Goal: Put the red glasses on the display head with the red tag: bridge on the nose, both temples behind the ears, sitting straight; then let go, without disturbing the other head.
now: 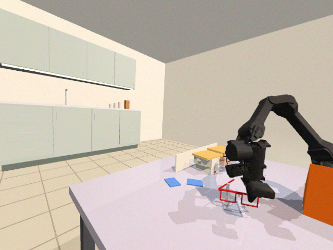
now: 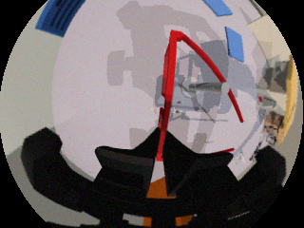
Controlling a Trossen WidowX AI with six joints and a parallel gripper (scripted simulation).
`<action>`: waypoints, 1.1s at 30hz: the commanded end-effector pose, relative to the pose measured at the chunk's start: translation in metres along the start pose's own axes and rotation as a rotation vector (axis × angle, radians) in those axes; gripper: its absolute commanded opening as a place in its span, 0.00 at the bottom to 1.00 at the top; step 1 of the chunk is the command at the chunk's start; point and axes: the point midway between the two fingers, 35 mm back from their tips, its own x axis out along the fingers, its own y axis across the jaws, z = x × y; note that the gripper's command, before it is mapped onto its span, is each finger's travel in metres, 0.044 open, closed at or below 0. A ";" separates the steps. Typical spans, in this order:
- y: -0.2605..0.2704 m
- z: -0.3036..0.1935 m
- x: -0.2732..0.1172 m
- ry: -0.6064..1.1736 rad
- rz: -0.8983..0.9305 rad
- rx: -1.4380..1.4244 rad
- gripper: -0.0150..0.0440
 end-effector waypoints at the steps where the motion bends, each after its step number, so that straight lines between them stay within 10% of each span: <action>1: 0.004 -0.003 -0.002 -0.004 0.005 0.000 0.25; 33: 0.014 -0.026 -0.002 -0.003 0.006 -0.001 0.25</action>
